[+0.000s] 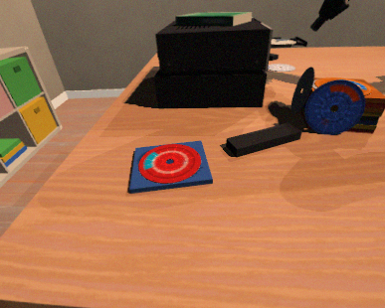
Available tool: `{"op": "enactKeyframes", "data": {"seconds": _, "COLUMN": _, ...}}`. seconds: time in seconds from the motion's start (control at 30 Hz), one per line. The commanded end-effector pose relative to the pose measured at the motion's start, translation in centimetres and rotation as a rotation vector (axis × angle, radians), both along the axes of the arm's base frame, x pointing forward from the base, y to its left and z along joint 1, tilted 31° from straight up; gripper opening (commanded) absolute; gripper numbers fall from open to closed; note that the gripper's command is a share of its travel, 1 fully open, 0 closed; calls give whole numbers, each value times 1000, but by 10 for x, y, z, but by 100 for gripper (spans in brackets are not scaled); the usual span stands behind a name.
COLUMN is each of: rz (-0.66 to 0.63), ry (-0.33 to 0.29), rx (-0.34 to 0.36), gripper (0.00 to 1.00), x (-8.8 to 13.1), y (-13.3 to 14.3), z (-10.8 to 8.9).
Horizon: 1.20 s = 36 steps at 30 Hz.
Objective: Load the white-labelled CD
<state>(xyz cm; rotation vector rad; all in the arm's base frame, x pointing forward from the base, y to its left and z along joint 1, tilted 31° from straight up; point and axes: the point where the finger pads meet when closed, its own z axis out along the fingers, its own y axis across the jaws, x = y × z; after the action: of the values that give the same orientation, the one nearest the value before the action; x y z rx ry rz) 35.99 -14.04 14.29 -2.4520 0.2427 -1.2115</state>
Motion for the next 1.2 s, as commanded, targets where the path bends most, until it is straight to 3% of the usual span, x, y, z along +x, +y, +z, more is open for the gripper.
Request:
{"op": "enactKeyframes", "data": {"seconds": 0.0, "rz": 13, "ry": -4, "rx": 16, "gripper": 10, "x": 6, "y": 12, "z": -11}}
{"op": "enactKeyframes", "data": {"seconds": 0.33, "rz": 13, "ry": -4, "rx": 16, "gripper": 10, "x": 12, "y": 21, "z": -29}}
{"op": "enactKeyframes", "data": {"seconds": 1.17, "rz": 13, "ry": -4, "rx": 16, "gripper": 10, "x": 13, "y": 22, "z": -31}}
